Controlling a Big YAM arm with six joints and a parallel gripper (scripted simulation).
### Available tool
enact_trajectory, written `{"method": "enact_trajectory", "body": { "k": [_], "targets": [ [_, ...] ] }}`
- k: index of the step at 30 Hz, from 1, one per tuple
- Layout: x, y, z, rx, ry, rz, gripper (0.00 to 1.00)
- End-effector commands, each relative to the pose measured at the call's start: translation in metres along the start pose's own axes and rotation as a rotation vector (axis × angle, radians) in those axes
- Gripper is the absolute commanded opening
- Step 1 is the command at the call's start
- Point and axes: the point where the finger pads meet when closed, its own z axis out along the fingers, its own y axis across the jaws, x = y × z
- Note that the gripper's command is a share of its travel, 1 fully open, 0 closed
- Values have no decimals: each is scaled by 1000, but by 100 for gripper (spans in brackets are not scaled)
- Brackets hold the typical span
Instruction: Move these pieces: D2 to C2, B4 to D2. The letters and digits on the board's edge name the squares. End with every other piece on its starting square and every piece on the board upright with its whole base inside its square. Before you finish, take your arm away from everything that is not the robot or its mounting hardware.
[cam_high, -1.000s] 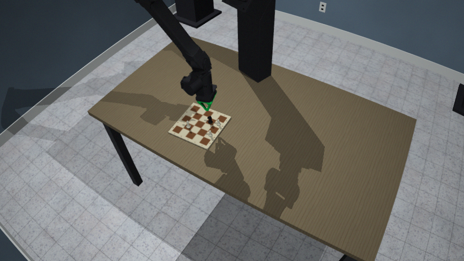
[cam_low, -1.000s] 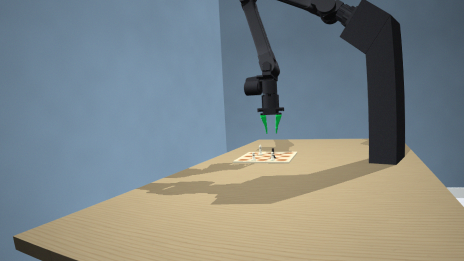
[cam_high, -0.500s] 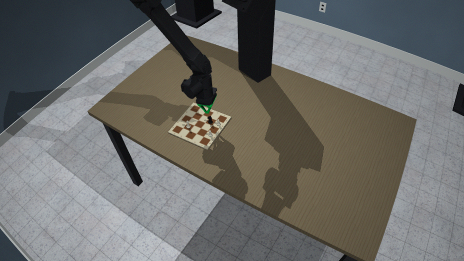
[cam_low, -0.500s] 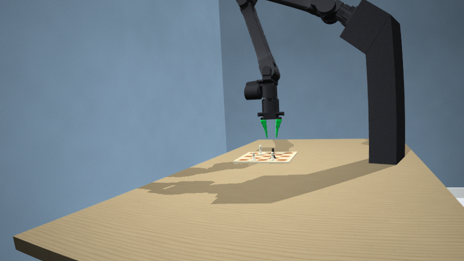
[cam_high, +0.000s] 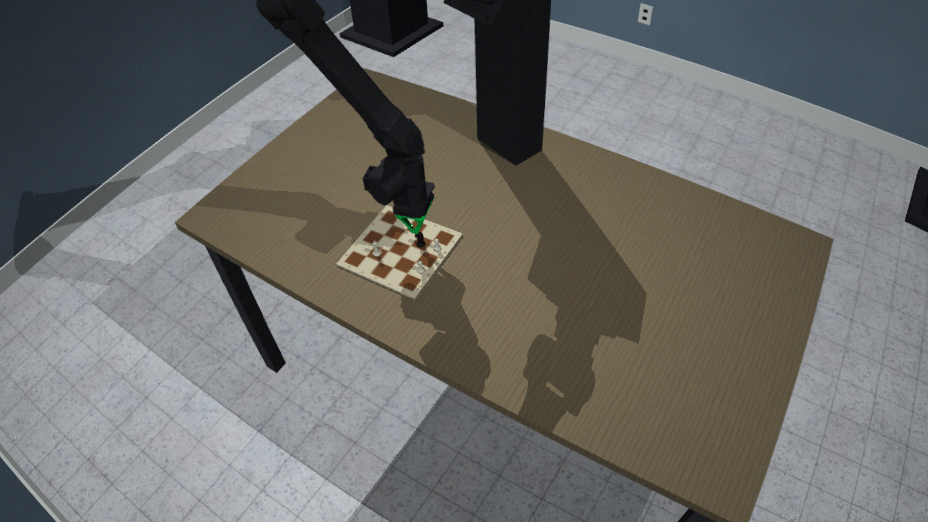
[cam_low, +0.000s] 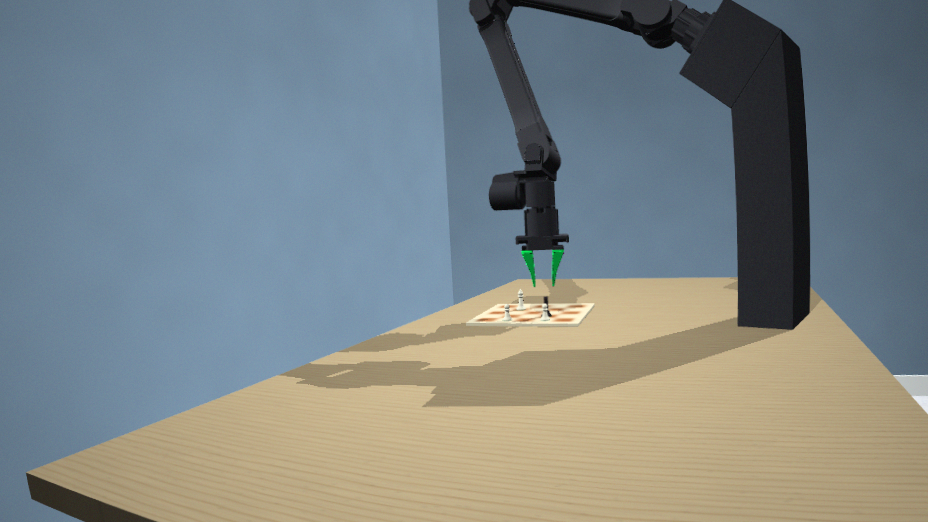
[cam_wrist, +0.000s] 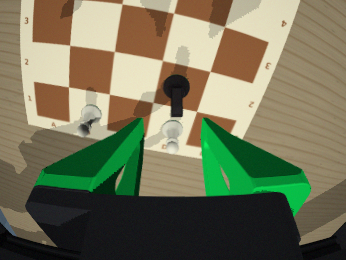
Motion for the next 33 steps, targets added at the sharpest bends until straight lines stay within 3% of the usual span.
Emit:
{"method": "enact_trajectory", "body": {
  "k": [1, 33],
  "targets": [
    [2, -3, 6, -2, 2, -14, 35],
    [1, -10, 13, 10, 2, -14, 35]
  ]
}}
